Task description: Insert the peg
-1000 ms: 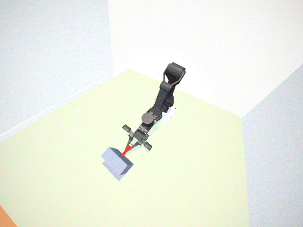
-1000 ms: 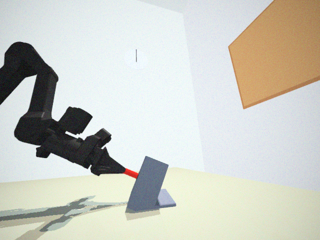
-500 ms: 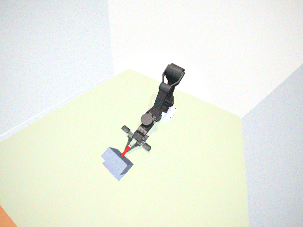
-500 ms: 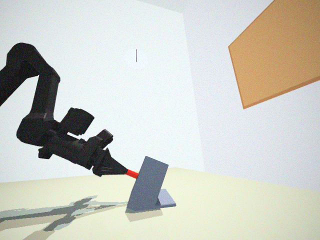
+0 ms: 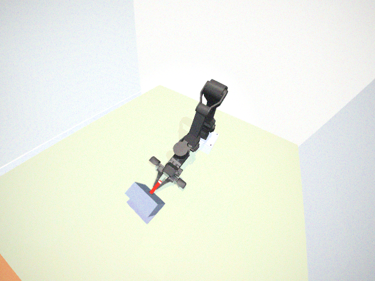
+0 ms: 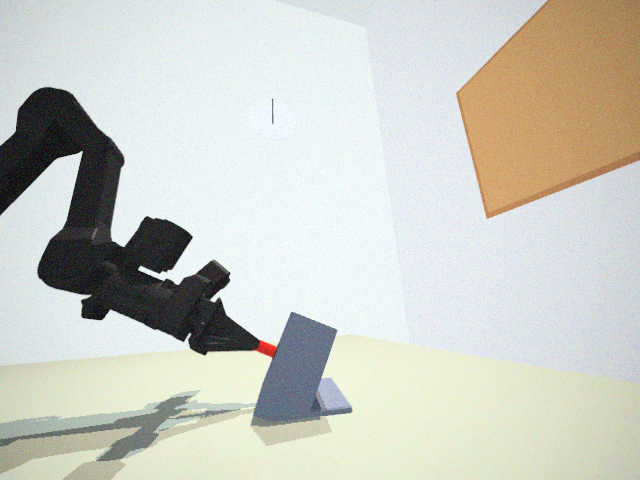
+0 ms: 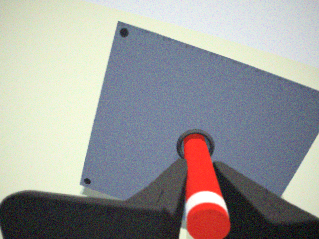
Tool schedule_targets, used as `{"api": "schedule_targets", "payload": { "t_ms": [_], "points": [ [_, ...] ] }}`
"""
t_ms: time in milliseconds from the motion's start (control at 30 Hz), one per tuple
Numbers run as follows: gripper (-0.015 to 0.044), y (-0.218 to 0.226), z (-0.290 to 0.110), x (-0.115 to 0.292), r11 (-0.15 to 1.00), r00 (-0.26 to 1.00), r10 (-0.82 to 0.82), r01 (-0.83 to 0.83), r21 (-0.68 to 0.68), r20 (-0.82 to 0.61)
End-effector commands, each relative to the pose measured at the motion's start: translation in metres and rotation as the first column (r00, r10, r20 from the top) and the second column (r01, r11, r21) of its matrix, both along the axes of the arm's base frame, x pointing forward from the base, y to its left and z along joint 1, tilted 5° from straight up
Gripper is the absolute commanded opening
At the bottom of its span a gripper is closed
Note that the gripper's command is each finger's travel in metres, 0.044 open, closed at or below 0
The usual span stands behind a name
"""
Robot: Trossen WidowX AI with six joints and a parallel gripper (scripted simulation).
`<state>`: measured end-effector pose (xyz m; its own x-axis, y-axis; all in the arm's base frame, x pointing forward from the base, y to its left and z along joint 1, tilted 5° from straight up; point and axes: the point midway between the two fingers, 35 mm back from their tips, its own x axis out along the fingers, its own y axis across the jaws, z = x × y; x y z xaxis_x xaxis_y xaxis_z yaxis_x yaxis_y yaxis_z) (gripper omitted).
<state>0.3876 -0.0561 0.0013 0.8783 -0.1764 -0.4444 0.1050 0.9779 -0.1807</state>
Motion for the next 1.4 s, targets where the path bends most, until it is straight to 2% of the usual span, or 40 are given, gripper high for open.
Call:
{"api": "schedule_targets", "payload": {
  "t_ms": [0, 933, 1367],
  "points": [
    [0.0000, -0.0002, 0.0009, 0.0034, 1.000, 1.000, 0.003, -0.003, -0.001, 0.007],
    [0.0000, -0.0011, -0.0014, 0.0077, 1.000, 1.000, 0.000, 0.000, 0.000, 0.006],
    [0.0341, -0.0011, -0.0013, 0.0076, 1.000, 1.000, 0.000, 0.000, 0.000, 0.006]
  ]
}}
